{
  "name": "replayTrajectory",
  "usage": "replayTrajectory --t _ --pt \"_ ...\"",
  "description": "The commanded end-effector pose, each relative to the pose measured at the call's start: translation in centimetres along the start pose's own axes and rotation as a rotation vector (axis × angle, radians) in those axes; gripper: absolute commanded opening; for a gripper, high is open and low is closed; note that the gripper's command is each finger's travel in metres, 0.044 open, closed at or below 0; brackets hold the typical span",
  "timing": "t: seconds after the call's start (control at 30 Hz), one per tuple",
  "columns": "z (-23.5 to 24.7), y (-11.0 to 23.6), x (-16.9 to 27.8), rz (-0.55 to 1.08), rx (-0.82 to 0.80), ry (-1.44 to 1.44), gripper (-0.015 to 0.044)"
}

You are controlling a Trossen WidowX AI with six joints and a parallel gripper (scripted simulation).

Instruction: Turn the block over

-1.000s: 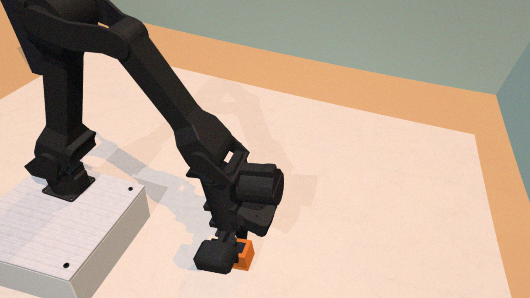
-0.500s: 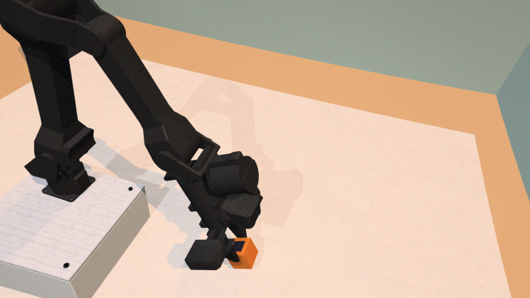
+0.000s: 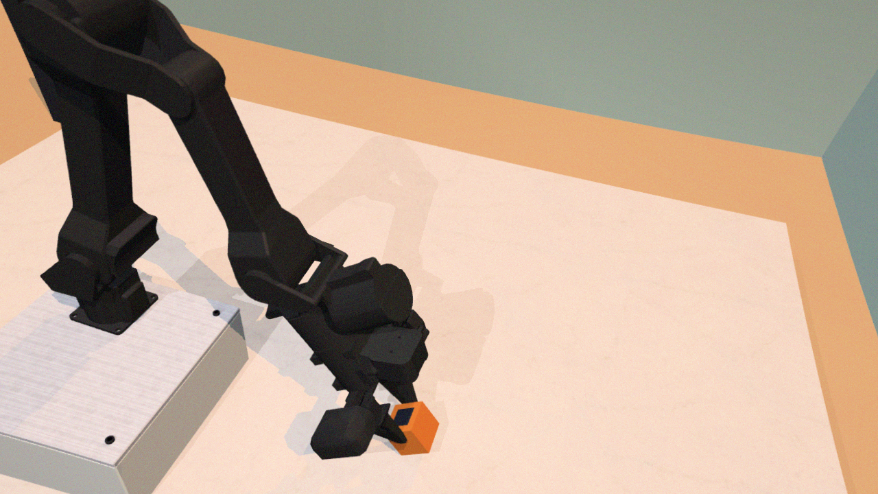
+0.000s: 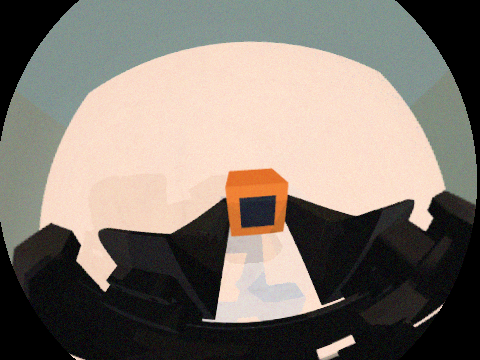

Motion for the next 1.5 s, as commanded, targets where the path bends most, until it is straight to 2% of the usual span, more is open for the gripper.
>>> replayTrajectory --t 0.0,0.47,0.93,1.47 --pt "0.1 -0.8 0.6 -0.049 0.007 -0.001 0.0" --pt "0.3 -1.9 1.7 -0.228 0.036 -0.001 0.0" --pt "0.4 -0.6 2.6 -0.404 0.064 -0.001 0.0" --pt "0.4 -0.3 2.5 -0.437 0.069 -0.001 0.0"
Point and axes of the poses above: the point midway between the two fingers, 35 mm back from their tips, its own y axis back along the fingers, its own z axis across the jaws, x = y × z, the point moved 1 cm from there along y, back along the fingers, and after that the axes turned 9 degrees about y, right-handed, at the moved point
